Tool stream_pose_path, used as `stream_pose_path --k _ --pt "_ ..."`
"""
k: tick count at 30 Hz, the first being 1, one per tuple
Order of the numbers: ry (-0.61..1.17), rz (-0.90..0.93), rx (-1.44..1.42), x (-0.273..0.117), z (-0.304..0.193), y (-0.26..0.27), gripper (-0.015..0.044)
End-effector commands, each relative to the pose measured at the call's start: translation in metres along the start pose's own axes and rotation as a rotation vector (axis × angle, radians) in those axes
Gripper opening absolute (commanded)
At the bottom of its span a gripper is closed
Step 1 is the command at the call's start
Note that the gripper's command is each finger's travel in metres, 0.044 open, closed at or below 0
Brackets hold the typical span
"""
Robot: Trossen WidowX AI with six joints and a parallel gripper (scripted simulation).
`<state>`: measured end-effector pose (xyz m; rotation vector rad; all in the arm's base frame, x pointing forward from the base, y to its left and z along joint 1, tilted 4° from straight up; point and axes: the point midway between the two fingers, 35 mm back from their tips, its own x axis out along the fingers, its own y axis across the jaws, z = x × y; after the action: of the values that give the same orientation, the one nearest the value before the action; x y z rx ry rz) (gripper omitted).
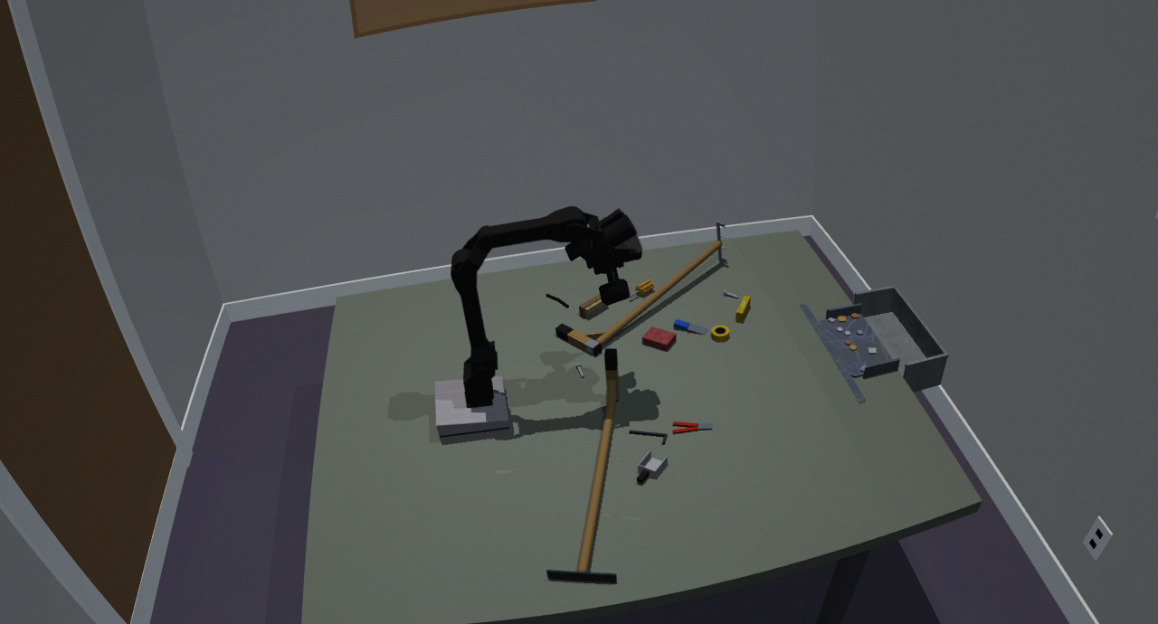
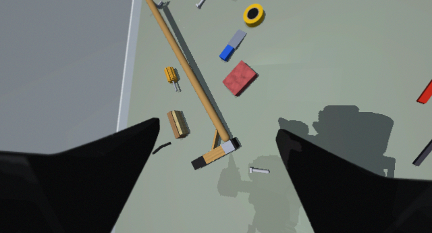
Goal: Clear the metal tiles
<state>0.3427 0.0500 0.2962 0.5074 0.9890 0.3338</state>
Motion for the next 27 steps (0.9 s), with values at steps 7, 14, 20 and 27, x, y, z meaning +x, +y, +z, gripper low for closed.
stream_pose_path --k 7,14,20,27 --pt "0.108 0.075 -0.035 0.028 -0.018 0.034 0.0440" --pt "0.181 0.120 -0.063 0.044 -0.033 0.056 0.0440" --pt "0.245 0.155 -0.086 0.058 -0.047 0.076 0.0440" --pt "0.321 0.193 -0.114 0.071 -0.067 0.098 0.0440"
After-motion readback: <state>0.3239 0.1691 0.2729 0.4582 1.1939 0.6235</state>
